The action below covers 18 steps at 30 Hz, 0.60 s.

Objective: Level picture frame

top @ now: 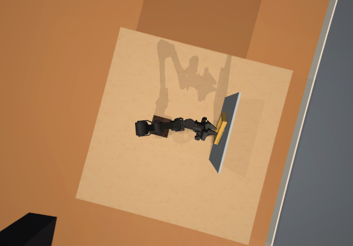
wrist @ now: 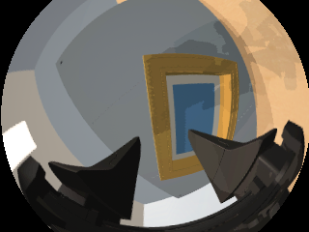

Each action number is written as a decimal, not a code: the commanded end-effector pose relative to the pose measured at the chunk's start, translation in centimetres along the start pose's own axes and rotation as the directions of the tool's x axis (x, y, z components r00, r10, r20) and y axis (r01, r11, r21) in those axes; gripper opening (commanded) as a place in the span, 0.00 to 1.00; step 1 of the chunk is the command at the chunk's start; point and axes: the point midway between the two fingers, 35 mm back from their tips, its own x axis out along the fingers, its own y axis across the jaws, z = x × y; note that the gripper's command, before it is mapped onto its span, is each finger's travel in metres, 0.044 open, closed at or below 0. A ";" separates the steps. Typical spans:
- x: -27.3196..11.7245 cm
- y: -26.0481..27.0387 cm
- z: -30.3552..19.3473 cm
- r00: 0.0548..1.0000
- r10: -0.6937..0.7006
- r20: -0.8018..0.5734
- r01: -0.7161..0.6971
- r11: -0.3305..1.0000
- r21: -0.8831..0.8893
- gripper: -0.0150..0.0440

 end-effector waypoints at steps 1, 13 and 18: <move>0.8 0.3 -0.1 1.000 0.008 -0.005 -0.008 1.000 0.001 0.69; 2.5 0.3 -0.1 1.000 0.009 -0.005 -0.009 1.000 0.001 0.69; 2.5 0.3 -0.1 1.000 0.009 -0.005 -0.009 1.000 0.001 0.69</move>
